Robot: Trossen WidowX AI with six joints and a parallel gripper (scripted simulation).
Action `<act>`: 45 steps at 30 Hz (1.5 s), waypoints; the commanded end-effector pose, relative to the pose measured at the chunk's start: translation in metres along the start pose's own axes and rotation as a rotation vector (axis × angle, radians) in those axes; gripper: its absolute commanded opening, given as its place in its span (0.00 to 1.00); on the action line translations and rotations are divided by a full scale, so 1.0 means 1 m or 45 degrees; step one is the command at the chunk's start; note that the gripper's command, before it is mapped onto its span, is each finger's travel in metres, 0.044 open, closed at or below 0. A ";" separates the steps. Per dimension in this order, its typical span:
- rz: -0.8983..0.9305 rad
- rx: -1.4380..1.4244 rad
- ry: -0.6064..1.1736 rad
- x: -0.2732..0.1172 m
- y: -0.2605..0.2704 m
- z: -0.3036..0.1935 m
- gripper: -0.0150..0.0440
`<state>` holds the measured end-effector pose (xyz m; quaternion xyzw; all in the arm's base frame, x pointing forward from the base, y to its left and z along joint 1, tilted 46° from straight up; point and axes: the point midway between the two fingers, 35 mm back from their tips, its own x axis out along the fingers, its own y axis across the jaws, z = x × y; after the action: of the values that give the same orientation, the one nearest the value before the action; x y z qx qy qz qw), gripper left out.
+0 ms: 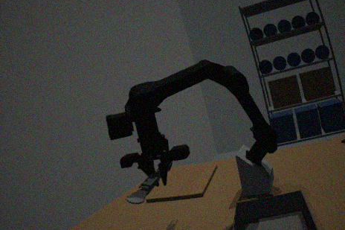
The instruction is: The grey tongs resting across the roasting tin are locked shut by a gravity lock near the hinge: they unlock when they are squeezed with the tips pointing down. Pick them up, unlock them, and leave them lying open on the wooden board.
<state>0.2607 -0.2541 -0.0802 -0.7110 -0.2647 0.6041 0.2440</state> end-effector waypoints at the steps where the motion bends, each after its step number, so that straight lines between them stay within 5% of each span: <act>1: 0.004 0.241 0.006 -0.004 0.012 0.010 0.00; 15: -0.032 0.937 0.002 0.000 0.039 0.041 0.00; 26: -0.022 0.921 0.006 -0.003 0.045 0.053 0.00; 45: 0.045 0.634 0.014 -0.030 0.086 0.179 0.00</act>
<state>0.1112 -0.3255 -0.1403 -0.6254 -0.0837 0.6508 0.4224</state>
